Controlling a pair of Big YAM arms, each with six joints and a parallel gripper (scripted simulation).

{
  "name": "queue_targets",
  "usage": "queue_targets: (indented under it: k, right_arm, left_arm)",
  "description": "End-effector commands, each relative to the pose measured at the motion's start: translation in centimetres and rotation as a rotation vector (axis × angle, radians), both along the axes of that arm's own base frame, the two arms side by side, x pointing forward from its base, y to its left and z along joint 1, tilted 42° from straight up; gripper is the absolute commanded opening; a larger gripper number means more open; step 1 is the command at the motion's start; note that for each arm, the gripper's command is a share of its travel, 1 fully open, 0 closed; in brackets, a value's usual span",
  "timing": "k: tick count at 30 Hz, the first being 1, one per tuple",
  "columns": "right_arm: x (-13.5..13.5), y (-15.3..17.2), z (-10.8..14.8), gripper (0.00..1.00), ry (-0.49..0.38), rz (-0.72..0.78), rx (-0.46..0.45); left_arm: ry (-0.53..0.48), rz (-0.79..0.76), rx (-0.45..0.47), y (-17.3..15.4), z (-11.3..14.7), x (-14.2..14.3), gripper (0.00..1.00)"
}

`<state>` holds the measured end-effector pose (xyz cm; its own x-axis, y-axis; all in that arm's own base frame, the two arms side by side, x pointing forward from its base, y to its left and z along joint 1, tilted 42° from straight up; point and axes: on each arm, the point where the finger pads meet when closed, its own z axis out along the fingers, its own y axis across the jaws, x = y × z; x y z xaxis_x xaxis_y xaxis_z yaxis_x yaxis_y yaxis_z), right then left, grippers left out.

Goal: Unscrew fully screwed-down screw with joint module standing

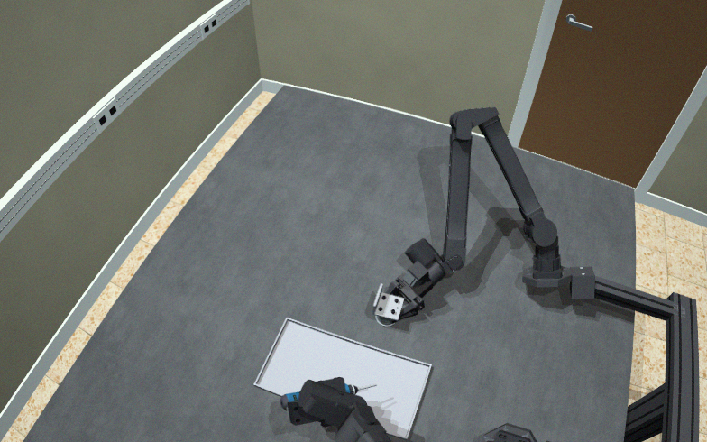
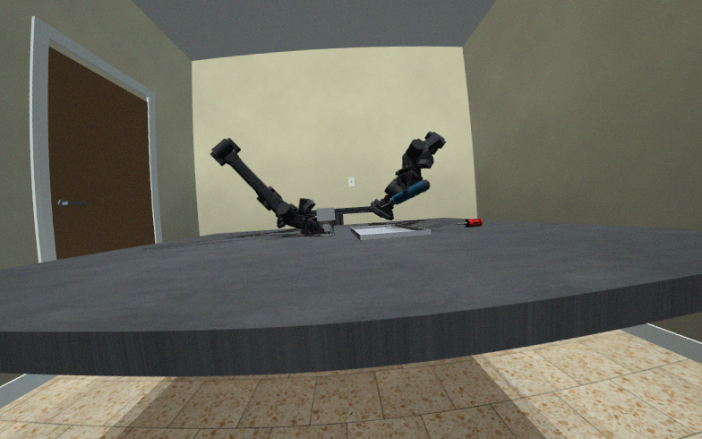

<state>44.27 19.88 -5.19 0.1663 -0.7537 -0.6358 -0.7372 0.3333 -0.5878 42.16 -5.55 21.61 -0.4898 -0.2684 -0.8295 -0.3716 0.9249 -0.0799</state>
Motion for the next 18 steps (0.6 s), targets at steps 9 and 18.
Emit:
queue_targets:
  k: [9, 18]
  right_arm:
    - [0.2, 0.3, 0.4, 0.59, -0.012, 0.003, 0.007]
    - [0.2, 0.3, 0.4, 0.59, -0.012, 0.003, 0.007]
  left_arm:
    - [-0.041, -0.113, 0.045, -3.1, 0.2, 0.9, 0.42]
    - [-0.066, -0.212, 0.097, -5.8, -0.7, 1.4, 0.42]
